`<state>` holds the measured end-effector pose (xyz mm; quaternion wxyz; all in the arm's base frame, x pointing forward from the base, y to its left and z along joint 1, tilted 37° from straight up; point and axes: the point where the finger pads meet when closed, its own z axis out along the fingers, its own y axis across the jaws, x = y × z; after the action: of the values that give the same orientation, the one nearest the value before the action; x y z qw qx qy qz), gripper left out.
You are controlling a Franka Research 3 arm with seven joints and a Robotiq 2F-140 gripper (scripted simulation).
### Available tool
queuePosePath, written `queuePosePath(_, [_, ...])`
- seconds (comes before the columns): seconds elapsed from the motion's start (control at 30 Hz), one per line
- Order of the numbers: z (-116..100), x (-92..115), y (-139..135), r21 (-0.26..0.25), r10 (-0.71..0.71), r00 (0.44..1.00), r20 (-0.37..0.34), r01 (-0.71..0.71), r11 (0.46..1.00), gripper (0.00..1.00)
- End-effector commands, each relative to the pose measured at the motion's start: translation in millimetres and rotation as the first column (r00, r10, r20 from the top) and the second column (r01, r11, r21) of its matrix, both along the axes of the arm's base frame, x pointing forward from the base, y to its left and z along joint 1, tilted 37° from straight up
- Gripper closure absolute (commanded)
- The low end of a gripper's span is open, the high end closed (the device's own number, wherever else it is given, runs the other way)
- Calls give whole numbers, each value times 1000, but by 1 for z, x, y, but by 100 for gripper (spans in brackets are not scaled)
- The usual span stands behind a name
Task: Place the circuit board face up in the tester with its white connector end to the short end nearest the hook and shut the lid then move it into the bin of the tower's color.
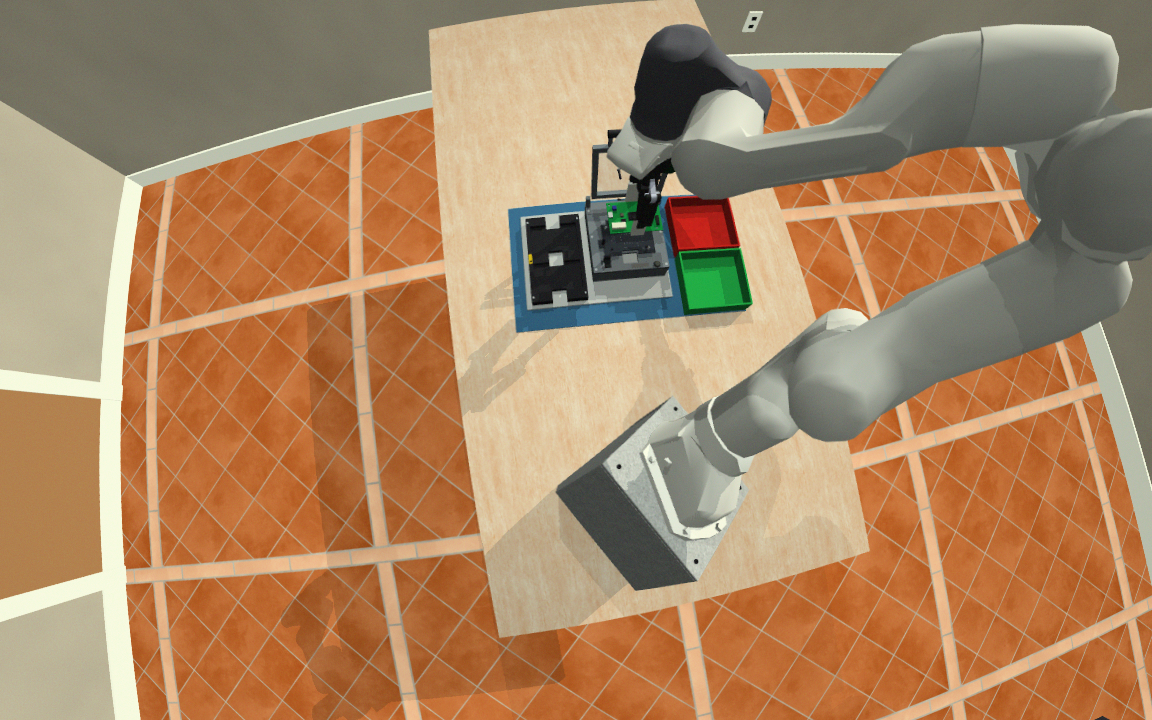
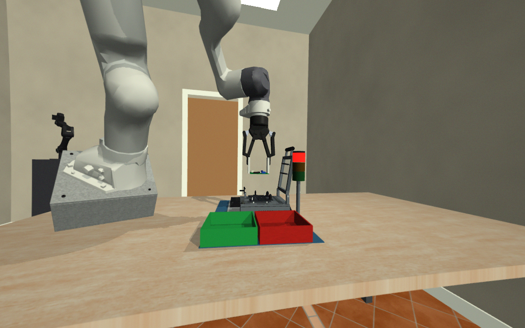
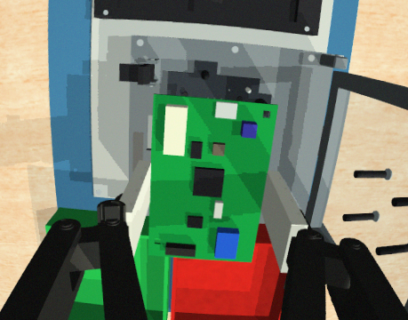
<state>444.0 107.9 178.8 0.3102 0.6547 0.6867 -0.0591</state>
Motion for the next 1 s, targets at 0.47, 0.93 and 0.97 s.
queuePosePath(0.47, [5, 3, -9, -1, 6, 1000, -2, -6, 1000, 54])
queuePosePath(0.93, [29, 23, -77, -1, 6, 1000, -2, -6, 1000, 54])
queuePosePath(0.97, [31, 25, -84, -1, 6, 1000, -2, -6, 1000, 54])
